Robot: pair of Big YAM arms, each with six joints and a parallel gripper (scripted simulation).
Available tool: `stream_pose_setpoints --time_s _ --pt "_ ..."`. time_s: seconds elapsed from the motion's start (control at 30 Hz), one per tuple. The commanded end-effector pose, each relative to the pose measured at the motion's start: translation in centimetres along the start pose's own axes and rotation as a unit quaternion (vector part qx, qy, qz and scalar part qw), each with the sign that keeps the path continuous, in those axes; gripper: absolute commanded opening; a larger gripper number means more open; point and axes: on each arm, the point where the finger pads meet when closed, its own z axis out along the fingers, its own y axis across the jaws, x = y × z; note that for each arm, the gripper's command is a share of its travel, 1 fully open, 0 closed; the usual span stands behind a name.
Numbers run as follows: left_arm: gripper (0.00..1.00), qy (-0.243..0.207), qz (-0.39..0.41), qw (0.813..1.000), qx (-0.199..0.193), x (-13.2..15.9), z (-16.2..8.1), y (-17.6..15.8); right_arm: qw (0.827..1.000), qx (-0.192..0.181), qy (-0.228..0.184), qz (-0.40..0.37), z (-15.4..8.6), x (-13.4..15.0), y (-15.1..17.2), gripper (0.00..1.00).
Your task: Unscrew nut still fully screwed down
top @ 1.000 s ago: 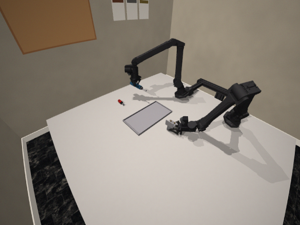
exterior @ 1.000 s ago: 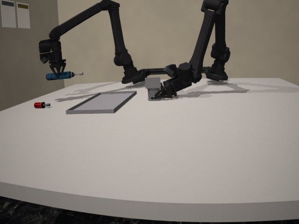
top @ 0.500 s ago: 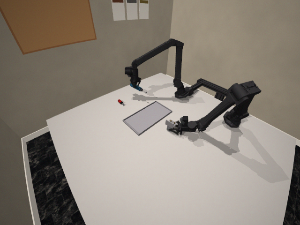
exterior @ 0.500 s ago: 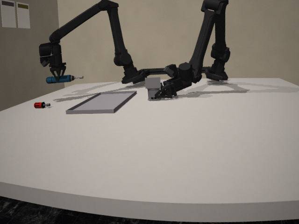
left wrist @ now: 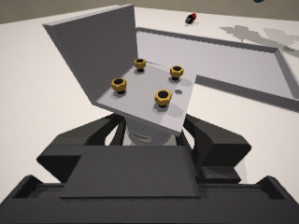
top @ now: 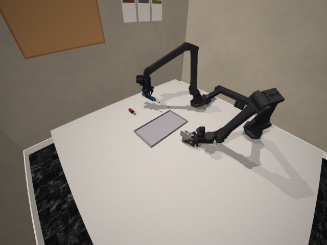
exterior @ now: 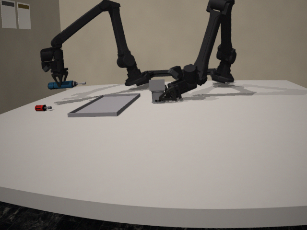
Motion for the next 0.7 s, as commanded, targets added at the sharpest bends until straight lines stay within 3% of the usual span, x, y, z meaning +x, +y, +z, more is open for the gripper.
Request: stream_pose_setpoints --time_s 0.0,0.3,0.47,0.53,0.67 --pt "0.59 -0.008 0.005 1.000 -0.003 -0.7 0.4 0.4 1.000 -0.001 -0.001 -0.001 1.1 -0.4 -0.1 0.42" --pt "0.59 -0.008 0.005 1.000 -0.003 -0.7 0.4 0.4 1.000 -0.008 -0.009 0.001 2.3 -1.2 0.4 0.42" --pt "0.59 -0.008 0.005 1.000 -0.003 -0.7 0.4 0.4 1.000 -0.012 -0.013 0.001 1.3 -1.1 0.8 0.42" --pt "0.59 -0.008 0.005 1.000 -0.003 -0.7 0.4 0.4 1.000 -0.001 0.000 -0.003 3.4 -0.3 0.0 0.42" --pt "0.59 -0.008 0.005 1.000 -0.003 -0.7 0.4 0.4 1.000 -0.002 -0.003 -0.001 4.1 -0.6 0.0 0.42"
